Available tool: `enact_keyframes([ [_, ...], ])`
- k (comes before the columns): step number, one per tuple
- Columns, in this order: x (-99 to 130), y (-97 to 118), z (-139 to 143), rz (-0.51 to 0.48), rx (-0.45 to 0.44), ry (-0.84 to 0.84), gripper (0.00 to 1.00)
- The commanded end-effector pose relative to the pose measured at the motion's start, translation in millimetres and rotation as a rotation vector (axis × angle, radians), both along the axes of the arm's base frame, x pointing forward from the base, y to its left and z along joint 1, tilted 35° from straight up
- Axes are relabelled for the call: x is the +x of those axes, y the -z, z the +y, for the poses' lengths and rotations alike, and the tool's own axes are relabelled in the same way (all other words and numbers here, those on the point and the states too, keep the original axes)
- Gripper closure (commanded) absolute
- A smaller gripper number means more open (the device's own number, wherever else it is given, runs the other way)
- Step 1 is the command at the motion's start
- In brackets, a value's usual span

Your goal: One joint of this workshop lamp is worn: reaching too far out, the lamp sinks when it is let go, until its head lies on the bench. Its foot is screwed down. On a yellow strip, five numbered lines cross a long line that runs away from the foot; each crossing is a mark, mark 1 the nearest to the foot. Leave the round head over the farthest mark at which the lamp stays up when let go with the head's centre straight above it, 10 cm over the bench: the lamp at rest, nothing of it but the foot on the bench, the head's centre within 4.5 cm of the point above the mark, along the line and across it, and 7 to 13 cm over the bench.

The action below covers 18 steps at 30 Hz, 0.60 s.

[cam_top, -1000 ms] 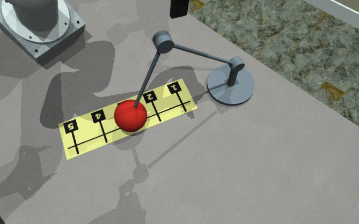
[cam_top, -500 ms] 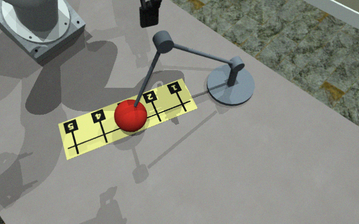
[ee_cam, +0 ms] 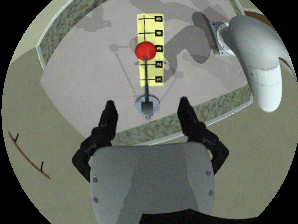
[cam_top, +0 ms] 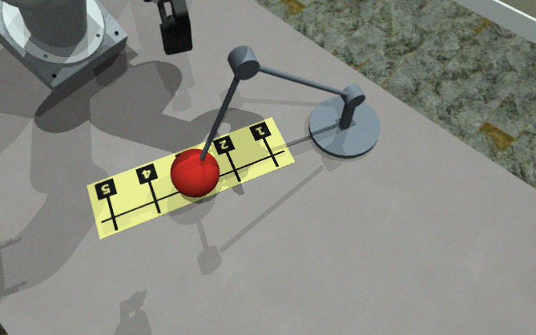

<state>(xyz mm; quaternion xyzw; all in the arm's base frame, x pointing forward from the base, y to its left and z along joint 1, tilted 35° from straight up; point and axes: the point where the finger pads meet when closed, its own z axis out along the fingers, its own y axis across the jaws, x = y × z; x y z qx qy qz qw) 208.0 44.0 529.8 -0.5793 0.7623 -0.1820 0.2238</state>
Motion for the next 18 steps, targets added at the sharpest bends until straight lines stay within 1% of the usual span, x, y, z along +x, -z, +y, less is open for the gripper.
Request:
enact_keyframes([
  [1,-2.5,3.2,-16.1,0.004,0.007,-0.005,0.00],
  [10,-9.1,12.3,-52.3,0.000,0.003,-0.001,0.00],
  [12,-9.1,12.3,-52.3,0.000,0.003,-0.001,0.00],
  [18,-8.9,11.7,-49.8,-0.030,0.079,-0.048,0.00],
])
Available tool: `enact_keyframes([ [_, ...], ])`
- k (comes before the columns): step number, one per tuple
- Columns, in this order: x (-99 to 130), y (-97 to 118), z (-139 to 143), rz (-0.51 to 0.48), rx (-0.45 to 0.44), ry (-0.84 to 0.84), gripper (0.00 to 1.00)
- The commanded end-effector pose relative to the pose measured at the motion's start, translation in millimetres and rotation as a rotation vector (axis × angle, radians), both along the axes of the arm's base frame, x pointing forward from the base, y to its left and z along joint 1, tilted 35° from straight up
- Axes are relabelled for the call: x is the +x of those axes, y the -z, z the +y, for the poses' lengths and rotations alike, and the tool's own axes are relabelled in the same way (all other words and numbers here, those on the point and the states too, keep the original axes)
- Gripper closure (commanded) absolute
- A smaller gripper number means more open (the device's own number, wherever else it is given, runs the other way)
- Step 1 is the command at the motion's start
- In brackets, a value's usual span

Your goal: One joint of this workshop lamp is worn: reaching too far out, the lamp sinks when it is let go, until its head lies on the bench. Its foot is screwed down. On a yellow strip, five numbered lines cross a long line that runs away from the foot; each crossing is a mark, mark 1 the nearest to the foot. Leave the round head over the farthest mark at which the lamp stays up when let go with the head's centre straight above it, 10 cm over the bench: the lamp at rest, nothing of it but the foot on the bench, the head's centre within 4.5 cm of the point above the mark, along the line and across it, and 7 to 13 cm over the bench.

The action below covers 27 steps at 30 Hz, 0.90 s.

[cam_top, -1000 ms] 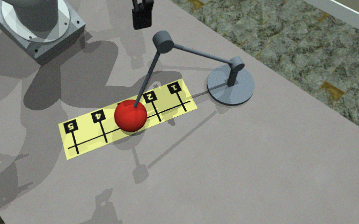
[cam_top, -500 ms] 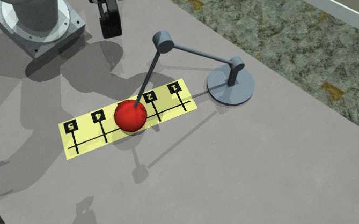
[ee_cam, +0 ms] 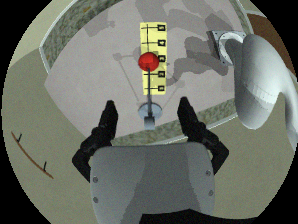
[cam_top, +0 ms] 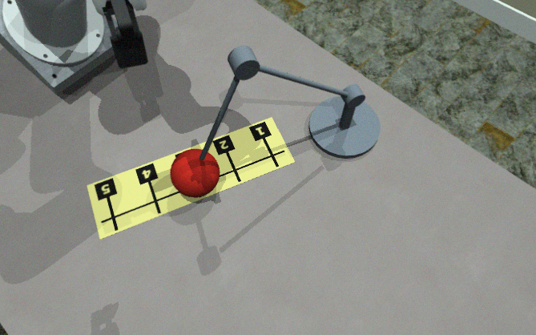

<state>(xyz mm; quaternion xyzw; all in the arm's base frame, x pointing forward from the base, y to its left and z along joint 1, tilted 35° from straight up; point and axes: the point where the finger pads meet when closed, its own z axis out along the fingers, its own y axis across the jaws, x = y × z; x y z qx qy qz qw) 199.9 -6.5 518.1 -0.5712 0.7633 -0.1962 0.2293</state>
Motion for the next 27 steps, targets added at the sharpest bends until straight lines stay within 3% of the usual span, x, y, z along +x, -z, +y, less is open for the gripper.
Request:
enact_keyframes([
  [1,-0.8,-0.2,1.1,-0.008,0.102,-0.076,0.00],
  [9,-0.5,-1.0,4.4,-0.049,0.201,-0.141,0.00],
  [27,1.2,-2.7,4.9,-0.101,0.307,-0.203,0.00],
])
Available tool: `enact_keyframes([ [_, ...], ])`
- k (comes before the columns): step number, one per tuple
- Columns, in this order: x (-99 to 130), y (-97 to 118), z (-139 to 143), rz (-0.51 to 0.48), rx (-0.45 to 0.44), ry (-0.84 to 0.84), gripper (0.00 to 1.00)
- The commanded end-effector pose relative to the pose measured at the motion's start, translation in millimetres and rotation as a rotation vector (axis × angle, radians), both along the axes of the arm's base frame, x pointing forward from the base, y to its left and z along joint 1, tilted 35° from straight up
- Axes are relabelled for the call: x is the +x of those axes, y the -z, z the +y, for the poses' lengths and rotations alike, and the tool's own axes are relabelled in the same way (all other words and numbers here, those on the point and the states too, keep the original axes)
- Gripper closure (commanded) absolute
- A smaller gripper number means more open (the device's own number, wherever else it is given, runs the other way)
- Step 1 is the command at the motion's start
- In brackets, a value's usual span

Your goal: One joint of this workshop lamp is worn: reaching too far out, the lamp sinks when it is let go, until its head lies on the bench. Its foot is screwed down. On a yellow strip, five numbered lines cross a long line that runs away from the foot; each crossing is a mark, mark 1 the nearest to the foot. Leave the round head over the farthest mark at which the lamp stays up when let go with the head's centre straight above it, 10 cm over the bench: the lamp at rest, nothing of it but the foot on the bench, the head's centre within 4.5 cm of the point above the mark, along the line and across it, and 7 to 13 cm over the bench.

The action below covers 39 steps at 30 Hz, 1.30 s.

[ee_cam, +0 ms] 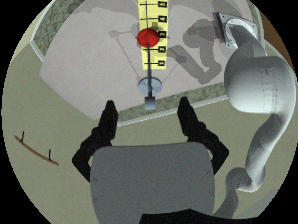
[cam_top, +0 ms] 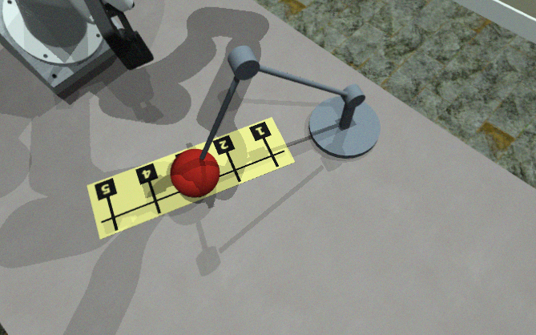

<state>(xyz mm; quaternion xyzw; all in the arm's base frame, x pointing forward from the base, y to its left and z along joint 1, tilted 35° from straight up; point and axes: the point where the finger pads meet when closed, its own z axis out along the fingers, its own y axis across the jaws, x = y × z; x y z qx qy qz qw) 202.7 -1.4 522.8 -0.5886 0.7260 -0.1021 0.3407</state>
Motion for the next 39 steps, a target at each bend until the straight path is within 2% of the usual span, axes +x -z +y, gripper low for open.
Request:
enact_keyframes([
  [1,-1.6,2.0,-0.1,-0.029,0.059,-0.045,0.00],
  [16,0.1,-0.7,-0.3,-0.073,0.230,-0.162,0.00],
  [35,-3.3,3.7,-0.6,-0.106,0.390,-0.292,0.00],
  [39,11.3,25.3,0.0,-0.106,0.389,-0.291,0.00],
])
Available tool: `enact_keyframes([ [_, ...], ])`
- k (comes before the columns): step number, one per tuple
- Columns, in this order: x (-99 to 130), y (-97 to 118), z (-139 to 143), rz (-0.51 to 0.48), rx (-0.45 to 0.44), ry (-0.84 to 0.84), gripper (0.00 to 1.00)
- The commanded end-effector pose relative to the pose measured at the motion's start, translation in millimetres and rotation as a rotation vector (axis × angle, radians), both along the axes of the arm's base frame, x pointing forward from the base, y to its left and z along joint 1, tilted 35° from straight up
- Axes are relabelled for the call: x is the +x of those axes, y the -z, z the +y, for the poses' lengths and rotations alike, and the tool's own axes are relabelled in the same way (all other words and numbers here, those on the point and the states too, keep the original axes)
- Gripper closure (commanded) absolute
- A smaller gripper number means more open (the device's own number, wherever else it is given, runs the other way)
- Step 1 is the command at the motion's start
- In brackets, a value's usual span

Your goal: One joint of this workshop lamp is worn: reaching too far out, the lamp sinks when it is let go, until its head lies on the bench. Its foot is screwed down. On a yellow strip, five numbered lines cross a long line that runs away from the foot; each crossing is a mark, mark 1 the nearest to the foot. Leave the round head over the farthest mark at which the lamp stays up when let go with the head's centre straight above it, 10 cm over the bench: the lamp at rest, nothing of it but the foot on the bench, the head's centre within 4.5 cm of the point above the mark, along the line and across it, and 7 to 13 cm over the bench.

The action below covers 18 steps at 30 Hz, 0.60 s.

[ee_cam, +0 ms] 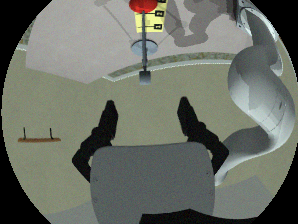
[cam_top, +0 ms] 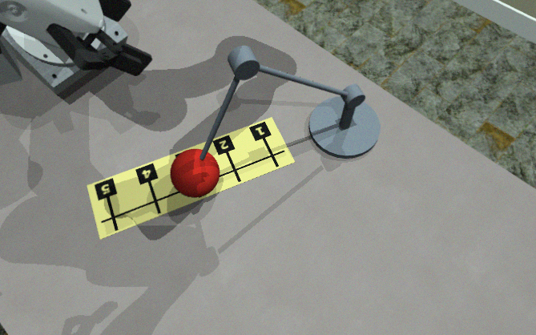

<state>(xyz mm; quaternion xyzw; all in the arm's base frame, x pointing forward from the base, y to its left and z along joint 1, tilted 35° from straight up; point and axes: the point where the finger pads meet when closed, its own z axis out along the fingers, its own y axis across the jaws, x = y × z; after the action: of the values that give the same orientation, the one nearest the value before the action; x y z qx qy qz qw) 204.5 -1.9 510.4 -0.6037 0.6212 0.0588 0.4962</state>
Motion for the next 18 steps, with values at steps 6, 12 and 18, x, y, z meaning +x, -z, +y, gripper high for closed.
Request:
enact_keyframes([
  [6,31.3,45.3,1.3,0.000,-0.001,0.001,0.00],
  [12,49.5,72.3,2.0,0.001,-0.002,0.002,0.00],
  [18,65.2,97.6,2.9,0.001,-0.001,0.001,0.00],
])
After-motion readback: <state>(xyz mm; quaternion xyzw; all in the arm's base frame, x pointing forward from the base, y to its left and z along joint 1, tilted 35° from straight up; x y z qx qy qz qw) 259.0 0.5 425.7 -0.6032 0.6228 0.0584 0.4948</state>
